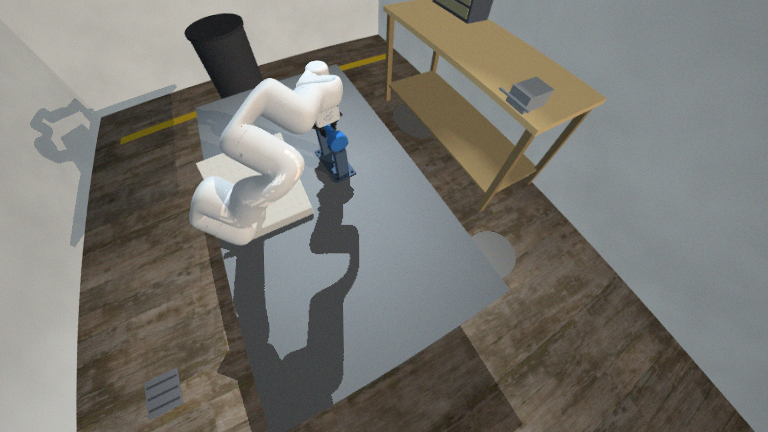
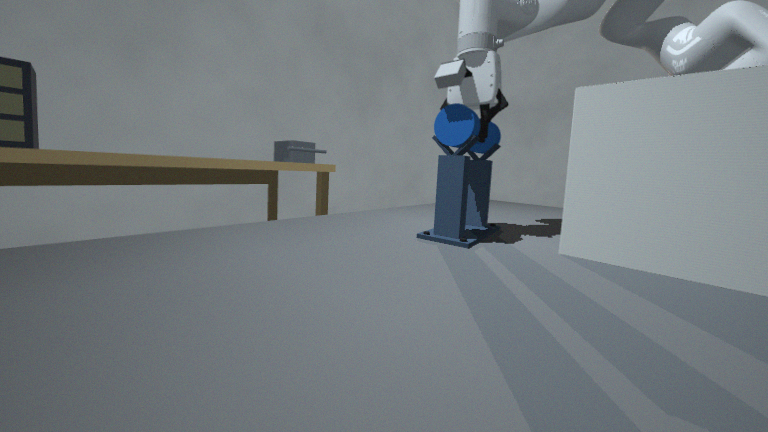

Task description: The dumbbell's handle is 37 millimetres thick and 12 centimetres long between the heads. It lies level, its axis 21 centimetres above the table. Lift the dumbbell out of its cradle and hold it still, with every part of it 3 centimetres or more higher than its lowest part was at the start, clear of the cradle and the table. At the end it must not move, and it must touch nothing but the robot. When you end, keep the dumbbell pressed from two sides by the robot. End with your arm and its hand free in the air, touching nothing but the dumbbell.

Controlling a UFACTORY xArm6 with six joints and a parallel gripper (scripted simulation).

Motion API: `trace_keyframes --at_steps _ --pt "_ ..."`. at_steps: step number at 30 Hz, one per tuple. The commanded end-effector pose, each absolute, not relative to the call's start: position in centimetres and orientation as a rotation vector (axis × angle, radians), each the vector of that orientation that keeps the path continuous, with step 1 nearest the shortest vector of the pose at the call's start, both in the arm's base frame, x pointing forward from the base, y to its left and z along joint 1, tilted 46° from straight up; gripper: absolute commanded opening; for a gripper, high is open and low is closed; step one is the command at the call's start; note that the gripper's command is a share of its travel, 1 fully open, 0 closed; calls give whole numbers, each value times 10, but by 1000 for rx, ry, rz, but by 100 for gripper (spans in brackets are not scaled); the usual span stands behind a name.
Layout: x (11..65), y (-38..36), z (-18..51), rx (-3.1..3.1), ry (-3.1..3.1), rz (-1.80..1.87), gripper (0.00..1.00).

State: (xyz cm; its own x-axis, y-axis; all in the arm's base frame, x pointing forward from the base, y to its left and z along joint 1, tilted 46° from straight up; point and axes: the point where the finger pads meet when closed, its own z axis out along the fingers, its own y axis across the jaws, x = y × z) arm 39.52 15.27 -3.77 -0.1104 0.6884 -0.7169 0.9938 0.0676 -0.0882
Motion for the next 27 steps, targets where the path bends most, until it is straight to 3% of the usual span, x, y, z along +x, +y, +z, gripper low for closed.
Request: trace_keyframes --at_steps 1,27 --pt "396 155 -36 1669 1855 -799 0" --pt "394 189 -3 1669 1859 -800 0"
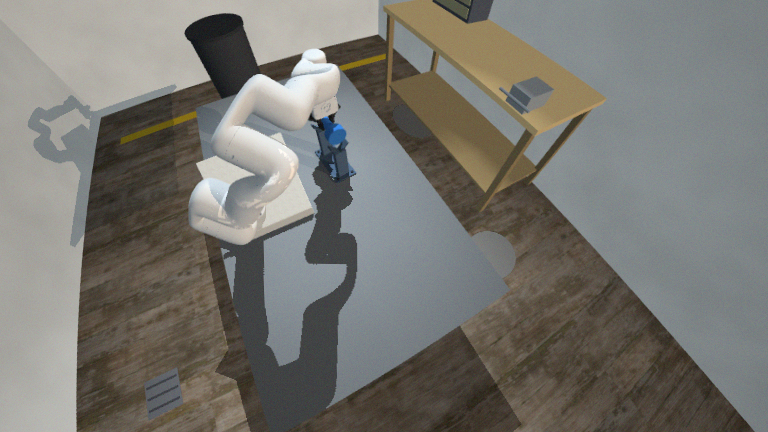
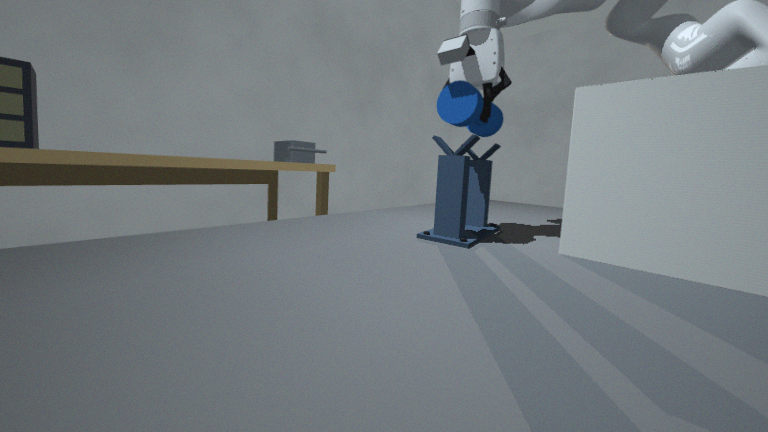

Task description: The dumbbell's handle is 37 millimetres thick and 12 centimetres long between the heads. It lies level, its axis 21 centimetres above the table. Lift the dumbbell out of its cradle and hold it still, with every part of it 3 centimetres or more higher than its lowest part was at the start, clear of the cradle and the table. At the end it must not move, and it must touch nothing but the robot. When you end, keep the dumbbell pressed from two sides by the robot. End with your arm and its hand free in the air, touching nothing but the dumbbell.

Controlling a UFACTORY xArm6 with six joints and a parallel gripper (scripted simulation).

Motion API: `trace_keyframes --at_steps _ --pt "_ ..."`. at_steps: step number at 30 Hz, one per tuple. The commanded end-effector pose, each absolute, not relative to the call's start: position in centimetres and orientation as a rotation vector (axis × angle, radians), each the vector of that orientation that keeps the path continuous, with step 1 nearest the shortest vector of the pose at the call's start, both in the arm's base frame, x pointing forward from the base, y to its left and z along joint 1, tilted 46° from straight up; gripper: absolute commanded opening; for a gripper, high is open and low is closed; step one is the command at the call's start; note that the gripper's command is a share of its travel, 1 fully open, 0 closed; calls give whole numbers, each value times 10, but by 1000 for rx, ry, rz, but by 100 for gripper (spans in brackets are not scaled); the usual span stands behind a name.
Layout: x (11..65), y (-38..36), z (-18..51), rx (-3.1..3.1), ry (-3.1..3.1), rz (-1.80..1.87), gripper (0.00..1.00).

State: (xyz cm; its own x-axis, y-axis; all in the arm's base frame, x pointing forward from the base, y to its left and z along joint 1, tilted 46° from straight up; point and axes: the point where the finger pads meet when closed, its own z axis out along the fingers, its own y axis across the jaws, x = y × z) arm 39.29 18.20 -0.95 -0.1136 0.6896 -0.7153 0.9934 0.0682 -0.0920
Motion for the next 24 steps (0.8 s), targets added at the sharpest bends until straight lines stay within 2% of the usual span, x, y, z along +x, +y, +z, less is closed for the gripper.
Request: trace_keyframes --at_steps 1,24 --pt "394 191 -1 1669 1859 -800 0" --pt "396 223 29 1669 1856 -799 0"
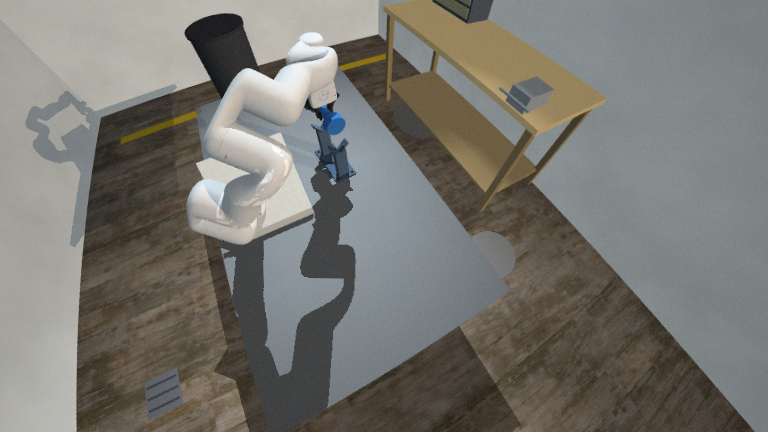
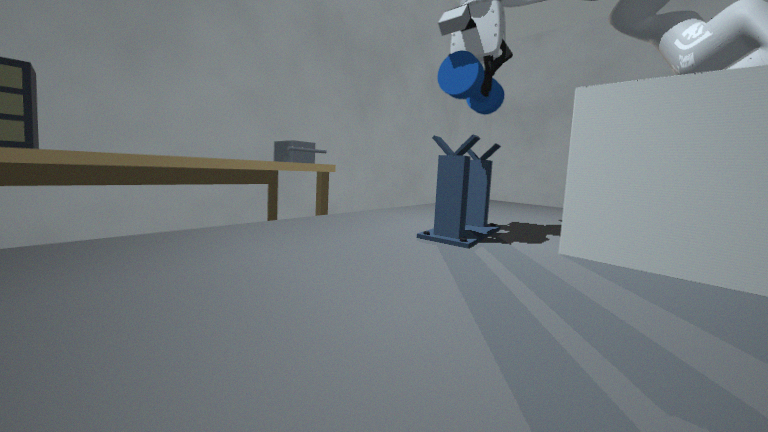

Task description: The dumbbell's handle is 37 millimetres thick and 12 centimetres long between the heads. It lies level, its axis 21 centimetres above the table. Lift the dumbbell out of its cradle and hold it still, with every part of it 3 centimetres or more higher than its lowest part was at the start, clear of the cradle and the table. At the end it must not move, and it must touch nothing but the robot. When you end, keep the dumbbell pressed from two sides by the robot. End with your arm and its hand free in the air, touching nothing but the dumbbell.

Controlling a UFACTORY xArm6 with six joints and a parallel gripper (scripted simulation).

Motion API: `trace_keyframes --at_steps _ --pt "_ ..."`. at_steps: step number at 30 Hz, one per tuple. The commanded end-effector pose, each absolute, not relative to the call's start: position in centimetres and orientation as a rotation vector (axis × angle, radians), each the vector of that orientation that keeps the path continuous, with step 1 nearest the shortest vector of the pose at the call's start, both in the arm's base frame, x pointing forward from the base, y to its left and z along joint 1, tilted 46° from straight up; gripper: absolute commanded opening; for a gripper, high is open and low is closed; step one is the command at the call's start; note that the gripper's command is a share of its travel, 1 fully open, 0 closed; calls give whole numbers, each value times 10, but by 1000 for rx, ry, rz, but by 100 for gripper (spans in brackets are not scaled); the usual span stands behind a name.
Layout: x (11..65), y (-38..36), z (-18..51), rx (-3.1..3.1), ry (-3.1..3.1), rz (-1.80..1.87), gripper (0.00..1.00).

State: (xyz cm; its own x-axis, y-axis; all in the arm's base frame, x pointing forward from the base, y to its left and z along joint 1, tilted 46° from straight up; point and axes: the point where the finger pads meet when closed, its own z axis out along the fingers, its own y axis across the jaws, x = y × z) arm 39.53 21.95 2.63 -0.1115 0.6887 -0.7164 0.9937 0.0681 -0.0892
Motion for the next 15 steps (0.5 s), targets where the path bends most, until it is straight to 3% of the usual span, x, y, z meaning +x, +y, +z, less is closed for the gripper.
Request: trace_keyframes --at_steps 1,15 --pt "396 224 30 1669 1856 -799 0" --pt "397 232 38 1669 1855 -799 0"
